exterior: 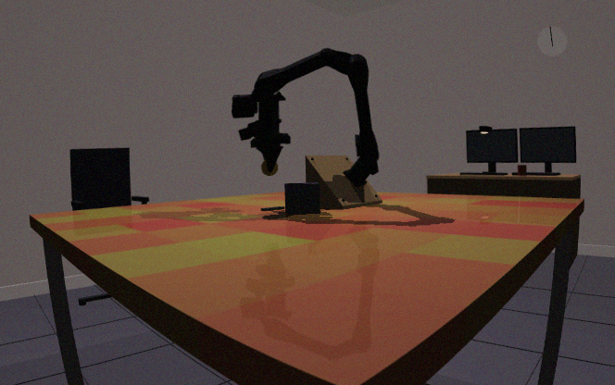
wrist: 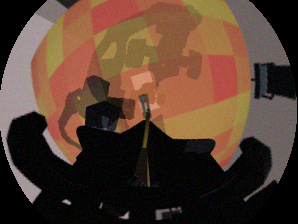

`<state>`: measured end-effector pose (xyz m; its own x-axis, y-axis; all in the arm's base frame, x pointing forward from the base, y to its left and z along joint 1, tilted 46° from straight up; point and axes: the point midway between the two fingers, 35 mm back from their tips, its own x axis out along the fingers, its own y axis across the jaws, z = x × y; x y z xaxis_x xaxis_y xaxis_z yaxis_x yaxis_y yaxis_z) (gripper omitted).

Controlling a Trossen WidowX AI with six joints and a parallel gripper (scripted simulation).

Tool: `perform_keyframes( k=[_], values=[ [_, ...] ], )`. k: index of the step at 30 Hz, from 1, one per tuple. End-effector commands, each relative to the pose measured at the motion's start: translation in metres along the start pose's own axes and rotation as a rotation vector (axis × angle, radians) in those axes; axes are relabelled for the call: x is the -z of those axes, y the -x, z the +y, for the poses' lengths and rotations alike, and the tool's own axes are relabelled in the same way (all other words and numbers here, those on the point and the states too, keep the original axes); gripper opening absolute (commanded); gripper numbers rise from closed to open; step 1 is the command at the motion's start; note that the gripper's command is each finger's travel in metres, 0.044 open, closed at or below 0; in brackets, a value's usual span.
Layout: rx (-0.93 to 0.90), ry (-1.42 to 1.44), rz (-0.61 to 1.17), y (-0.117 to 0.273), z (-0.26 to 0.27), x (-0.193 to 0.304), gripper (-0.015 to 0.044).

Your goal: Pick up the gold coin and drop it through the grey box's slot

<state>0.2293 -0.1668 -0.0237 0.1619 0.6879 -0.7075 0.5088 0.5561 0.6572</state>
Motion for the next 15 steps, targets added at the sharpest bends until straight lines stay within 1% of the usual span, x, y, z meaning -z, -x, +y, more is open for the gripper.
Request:
perform_keyframes(
  k=[1, 6, 15],
  values=[
    [0.003, -0.133, 0.003, 0.0002, -0.0022, -0.0013, 0.0000],
    [0.003, -0.276, 0.003, 0.0006, -0.0038, -0.0029, 0.0000],
    [0.003, -0.282, 0.003, 0.0012, 0.0027, -0.0015, 0.0000]
  ],
)
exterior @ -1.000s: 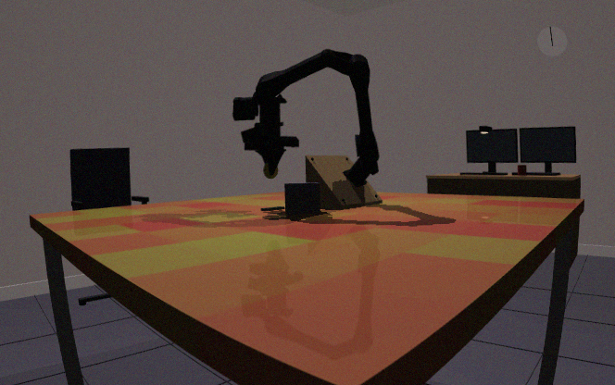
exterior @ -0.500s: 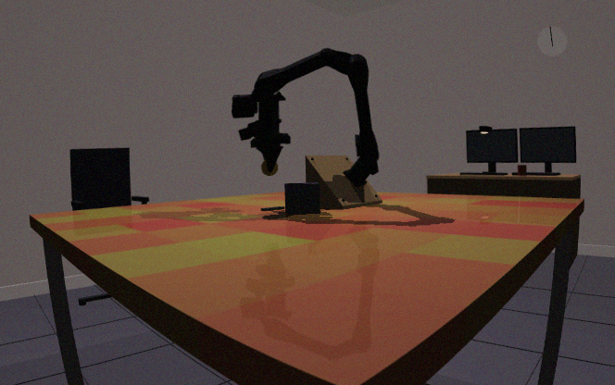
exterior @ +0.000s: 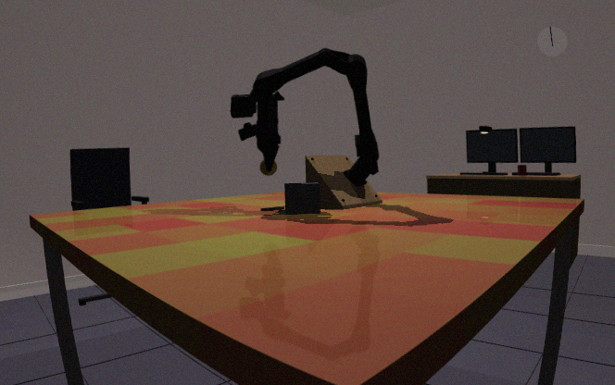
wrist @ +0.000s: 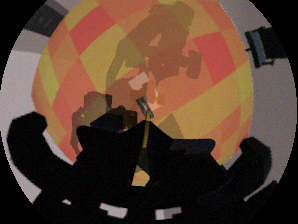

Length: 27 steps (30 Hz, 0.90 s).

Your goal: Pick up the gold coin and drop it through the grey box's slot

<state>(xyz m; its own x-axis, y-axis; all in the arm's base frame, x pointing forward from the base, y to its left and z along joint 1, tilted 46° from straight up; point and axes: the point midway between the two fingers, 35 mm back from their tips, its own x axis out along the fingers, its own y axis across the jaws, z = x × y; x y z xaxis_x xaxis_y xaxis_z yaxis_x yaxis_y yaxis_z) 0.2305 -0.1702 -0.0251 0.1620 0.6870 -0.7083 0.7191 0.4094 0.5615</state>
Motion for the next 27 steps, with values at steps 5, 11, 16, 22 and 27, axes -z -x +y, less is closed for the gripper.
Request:
perform_keyframes(
  k=[5, 11, 16, 22, 27],
  values=[
    [0.004, -0.009, 0.002, 0.001, 0.016, 0.009, 0.0000],
    [0.004, -0.009, 0.002, 0.002, 0.029, 0.018, 0.0000],
    [0.004, -0.010, 0.002, 0.002, 0.040, 0.025, 0.0000],
    [0.004, -0.010, 0.002, 0.002, 0.053, 0.035, 0.0000],
    [0.003, -0.010, 0.003, 0.002, 0.063, 0.043, 0.0000]
  ],
)
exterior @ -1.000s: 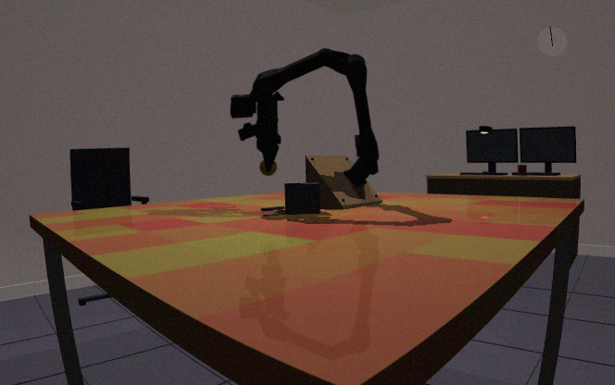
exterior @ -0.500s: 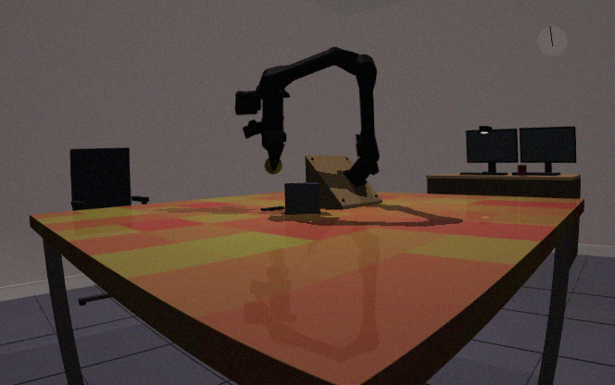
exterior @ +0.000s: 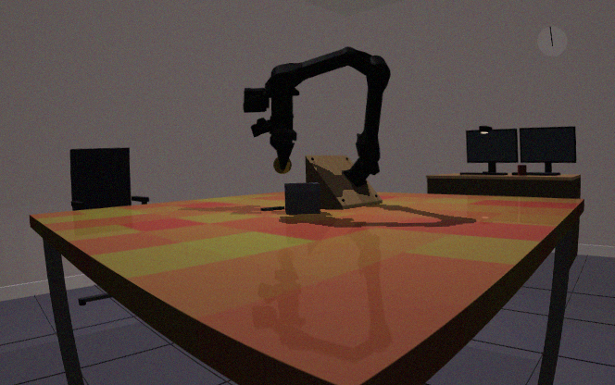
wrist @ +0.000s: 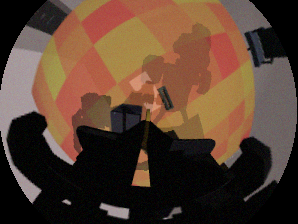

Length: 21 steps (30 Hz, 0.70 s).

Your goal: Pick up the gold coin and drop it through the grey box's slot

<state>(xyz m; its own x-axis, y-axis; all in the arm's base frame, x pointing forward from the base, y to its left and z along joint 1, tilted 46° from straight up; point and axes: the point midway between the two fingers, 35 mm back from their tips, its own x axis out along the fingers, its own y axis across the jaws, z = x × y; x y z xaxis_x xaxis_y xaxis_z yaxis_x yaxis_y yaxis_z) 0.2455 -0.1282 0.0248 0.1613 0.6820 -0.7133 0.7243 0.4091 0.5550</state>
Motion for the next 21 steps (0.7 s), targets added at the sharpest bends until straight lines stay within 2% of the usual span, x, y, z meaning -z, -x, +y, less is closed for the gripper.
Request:
perform_keyframes(
  k=[1, 21],
  values=[
    [-0.003, -0.003, 0.008, -0.002, 0.009, 0.009, 0.0000],
    [-0.008, -0.003, 0.015, -0.004, 0.042, 0.045, 0.0000]
  ],
)
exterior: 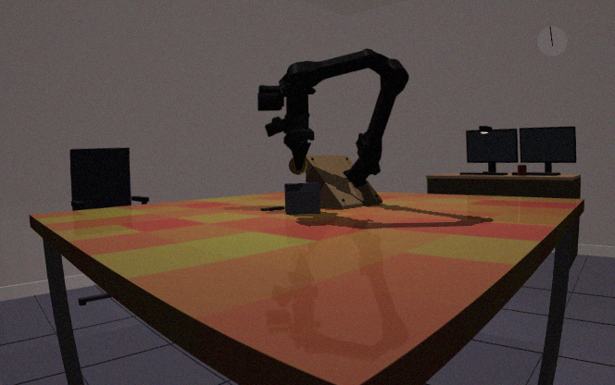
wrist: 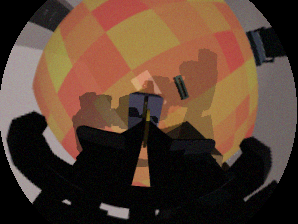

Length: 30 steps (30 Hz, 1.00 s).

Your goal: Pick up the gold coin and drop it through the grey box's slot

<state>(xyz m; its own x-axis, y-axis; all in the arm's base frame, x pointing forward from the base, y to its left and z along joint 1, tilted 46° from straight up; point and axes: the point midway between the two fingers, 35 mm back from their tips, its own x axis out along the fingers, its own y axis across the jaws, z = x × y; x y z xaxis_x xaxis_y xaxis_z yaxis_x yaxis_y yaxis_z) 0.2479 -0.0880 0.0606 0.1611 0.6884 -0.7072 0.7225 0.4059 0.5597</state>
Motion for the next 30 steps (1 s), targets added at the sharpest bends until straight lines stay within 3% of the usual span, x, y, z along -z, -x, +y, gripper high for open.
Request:
perform_keyframes(
  k=[1, 30],
  values=[
    [-0.003, -0.004, 0.009, -0.0023, 0.0045, 0.0069, 0.0000],
    [-0.001, -0.005, 0.001, -0.0034, 0.0063, 0.0085, 0.0000]
  ],
)
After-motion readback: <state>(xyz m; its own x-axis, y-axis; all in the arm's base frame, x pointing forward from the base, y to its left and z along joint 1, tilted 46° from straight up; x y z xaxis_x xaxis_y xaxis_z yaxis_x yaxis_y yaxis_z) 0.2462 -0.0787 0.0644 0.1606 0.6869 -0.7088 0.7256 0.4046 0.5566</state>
